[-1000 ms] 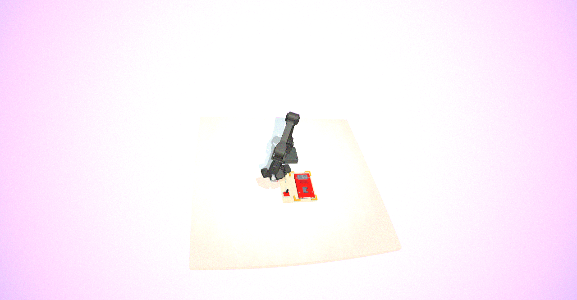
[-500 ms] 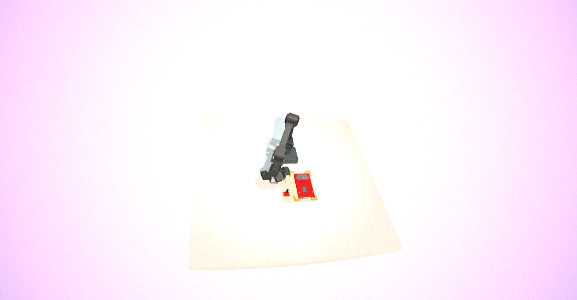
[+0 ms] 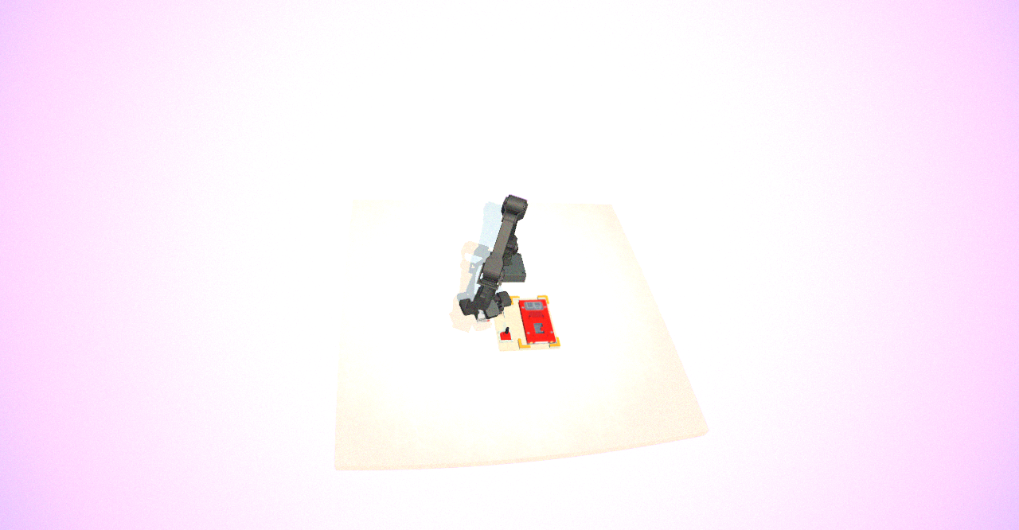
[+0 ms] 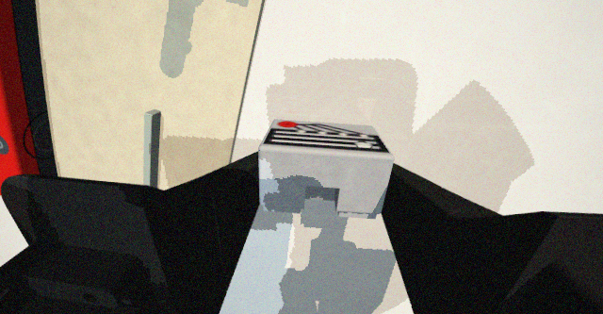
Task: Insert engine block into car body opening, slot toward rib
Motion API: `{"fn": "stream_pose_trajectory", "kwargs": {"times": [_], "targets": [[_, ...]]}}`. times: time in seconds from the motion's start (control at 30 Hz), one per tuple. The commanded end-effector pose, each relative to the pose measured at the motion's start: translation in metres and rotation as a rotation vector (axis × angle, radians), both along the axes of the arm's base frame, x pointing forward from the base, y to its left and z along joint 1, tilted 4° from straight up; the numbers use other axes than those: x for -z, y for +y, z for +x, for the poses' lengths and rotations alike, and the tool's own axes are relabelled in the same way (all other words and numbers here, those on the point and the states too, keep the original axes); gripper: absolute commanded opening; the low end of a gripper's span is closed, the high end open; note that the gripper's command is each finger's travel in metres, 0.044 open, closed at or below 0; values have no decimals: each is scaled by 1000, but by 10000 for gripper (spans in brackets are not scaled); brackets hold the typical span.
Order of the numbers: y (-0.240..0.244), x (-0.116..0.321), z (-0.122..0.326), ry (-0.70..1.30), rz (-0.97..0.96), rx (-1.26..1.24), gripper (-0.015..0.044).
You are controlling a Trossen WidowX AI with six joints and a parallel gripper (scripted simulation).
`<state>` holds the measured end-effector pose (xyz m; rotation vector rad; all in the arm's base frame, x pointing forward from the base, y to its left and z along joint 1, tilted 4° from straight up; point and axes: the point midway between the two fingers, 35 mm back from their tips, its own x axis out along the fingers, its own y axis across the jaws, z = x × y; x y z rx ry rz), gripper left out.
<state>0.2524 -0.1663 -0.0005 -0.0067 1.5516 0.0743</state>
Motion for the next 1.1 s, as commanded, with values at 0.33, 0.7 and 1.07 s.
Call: {"fn": "stream_pose_trajectory", "kwargs": {"times": [0.33,0.7,1.07], "targets": [[0,7,1,-5,-4,-1,53],[0,7,1,-5,-4,-1,341],[0,4,1,0,0,1,440]]}}
